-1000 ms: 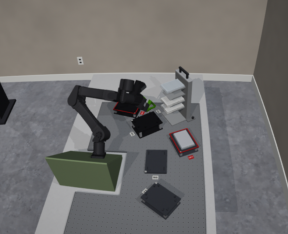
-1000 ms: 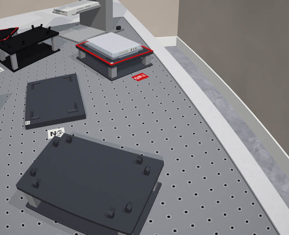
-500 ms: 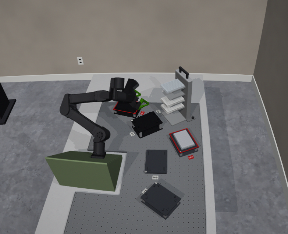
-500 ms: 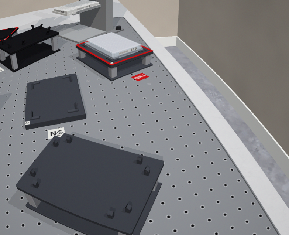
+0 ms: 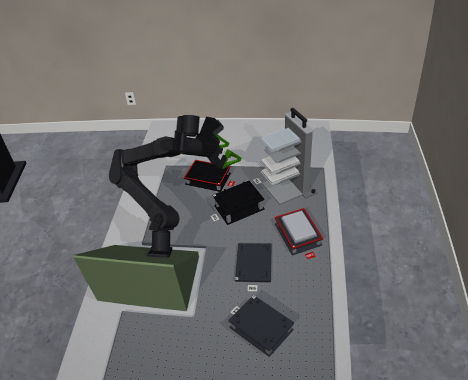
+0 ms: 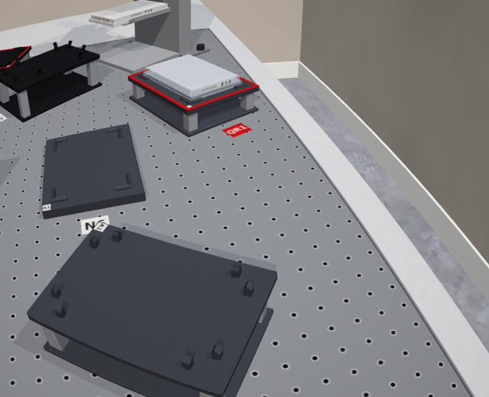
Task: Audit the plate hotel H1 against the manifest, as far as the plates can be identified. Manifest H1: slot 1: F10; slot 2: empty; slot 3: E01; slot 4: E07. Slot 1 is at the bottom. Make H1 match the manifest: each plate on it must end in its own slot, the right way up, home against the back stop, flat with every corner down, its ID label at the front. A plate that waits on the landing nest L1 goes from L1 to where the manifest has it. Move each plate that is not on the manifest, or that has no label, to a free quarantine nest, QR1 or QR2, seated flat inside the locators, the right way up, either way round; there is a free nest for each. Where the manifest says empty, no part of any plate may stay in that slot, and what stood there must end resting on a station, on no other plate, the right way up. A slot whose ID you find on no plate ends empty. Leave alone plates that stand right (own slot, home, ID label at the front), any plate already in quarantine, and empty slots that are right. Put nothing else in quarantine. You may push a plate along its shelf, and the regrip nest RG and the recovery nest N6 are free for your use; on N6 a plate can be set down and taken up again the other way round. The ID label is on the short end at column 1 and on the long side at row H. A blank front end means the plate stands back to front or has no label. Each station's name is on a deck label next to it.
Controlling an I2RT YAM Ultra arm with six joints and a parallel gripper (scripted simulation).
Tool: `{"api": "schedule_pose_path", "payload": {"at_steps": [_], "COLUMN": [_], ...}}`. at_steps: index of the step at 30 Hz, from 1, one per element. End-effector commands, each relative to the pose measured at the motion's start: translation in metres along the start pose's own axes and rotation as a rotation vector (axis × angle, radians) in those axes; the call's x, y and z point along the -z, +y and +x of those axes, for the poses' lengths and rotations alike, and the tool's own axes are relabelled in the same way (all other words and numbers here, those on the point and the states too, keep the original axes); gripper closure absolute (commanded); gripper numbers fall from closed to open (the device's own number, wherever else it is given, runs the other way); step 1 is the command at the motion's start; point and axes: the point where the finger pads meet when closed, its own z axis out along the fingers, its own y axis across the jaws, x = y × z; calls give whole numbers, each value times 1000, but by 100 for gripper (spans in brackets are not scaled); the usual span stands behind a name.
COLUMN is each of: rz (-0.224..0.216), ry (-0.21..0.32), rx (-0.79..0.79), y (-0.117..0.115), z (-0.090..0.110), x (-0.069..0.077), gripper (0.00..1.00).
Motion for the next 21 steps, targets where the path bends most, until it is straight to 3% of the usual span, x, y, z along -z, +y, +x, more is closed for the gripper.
{"api": "schedule_pose_path", "payload": {"at_steps": [1, 6, 21], "rz": [-22, -22, -22], "ry": [13, 13, 13], "rx": [3, 2, 2], "y": [5, 5, 5], "z": [-7, -20, -20], "x": [4, 12, 12], "gripper": [0, 0, 0]}}
